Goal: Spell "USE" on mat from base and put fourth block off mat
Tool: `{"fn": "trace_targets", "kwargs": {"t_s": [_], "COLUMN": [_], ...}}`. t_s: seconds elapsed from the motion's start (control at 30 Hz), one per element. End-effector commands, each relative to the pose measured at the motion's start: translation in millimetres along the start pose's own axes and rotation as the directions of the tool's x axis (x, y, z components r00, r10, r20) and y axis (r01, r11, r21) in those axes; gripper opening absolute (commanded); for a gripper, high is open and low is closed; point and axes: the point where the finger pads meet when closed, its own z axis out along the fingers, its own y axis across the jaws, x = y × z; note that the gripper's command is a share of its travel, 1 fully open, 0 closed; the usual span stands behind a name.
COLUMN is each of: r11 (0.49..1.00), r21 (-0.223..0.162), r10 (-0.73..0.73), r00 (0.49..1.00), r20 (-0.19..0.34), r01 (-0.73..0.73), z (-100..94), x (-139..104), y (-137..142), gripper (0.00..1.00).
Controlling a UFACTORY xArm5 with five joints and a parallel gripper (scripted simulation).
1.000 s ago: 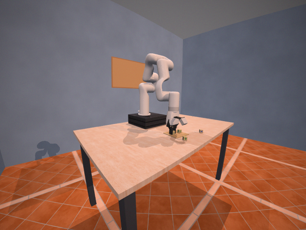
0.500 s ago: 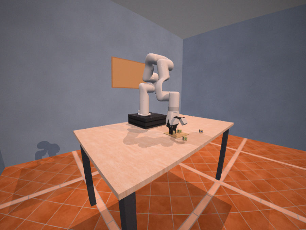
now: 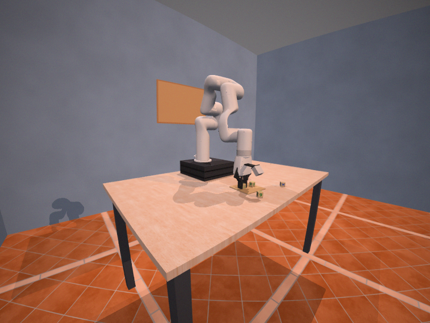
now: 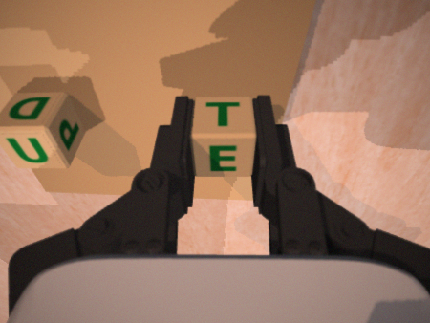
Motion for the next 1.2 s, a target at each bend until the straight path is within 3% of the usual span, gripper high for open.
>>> {"fn": "trace_targets", "kwargs": {"t_s": [0.0, 1.17], "r11": [1.000, 1.000], "r21": [0.000, 0.000], "r10": [0.000, 0.000], "r00": [1.000, 1.000], "r20": [-0.003, -0.003], "r01": [0.000, 0.000], "z": [-1.0, -1.0], "x": [1.3, 1.3], "y": [0.1, 0.1], "gripper": [0.21, 0.21]}}
